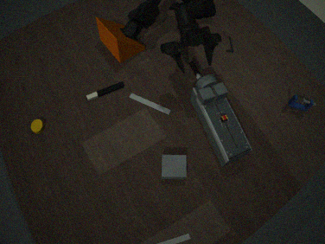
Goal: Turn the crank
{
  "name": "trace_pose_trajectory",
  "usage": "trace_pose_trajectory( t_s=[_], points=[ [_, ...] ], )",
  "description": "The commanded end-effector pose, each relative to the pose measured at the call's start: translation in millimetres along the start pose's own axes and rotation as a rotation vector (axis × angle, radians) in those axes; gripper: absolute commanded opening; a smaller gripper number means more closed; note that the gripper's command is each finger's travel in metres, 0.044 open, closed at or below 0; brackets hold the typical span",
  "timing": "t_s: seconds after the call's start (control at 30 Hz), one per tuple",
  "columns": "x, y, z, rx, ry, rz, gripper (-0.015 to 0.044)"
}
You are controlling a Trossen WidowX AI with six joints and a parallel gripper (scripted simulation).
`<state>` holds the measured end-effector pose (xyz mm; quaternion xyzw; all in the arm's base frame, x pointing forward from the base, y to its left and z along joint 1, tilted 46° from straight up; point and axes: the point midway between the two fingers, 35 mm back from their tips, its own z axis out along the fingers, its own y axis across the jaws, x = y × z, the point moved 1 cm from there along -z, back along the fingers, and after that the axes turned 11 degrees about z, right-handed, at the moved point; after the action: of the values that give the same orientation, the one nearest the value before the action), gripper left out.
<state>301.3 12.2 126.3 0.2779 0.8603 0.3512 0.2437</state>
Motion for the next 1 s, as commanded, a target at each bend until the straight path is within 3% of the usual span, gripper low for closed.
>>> trace_pose_trajectory(
  t_s=[0.0, 0.37, 0.97],
  points=[
    [-8, 4, -8, -0.005, 0.002, -0.006, 0.0440],
    [-46, 8, -46, 0.003, 0.001, 0.000, 0.0440],
    [-110, 21, 3, -0.114, 0.066, -0.261, 0.0440]
  ],
)
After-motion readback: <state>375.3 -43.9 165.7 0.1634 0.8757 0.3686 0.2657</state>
